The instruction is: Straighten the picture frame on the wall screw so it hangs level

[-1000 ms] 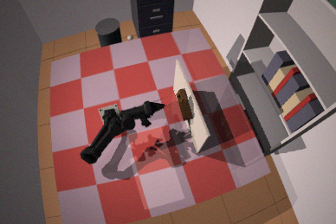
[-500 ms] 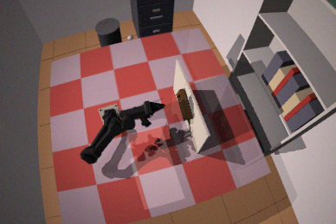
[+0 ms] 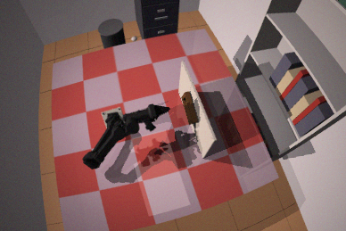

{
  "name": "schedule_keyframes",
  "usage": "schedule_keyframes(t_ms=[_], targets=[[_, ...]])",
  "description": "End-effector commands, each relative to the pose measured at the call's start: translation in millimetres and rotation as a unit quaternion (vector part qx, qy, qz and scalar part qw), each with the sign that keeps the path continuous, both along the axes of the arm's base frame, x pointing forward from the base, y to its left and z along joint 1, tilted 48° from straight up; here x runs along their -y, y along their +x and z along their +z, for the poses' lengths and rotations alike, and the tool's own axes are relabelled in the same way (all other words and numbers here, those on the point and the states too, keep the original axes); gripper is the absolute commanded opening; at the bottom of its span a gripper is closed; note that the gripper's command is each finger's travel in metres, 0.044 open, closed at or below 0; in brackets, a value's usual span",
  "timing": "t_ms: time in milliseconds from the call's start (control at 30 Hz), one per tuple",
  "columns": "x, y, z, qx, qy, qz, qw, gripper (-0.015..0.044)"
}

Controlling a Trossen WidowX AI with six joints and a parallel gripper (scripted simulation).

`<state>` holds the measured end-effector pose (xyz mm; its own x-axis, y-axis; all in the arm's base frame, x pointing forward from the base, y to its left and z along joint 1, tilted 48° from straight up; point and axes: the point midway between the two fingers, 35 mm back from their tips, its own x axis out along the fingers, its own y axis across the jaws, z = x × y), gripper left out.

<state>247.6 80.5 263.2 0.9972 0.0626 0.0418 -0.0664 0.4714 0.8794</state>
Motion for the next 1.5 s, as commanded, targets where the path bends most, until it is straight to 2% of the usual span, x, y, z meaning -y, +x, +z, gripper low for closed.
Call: schedule_keyframes(t_ms=[0, 500, 767, 1467], targets=[[0.7, 0.0, -0.4, 0.0, -0.003, -0.002, 1.0, 0.026], [0.9, 0.4, -1.9, -0.001, -0.001, 0.0, 1.0, 0.026], [35.2, 7.4, -50.5, 0.001, -0.003, -0.002, 1.0, 0.026], [39.3, 7.5, -45.9, 0.001, -0.003, -0.002, 1.0, 0.026]])
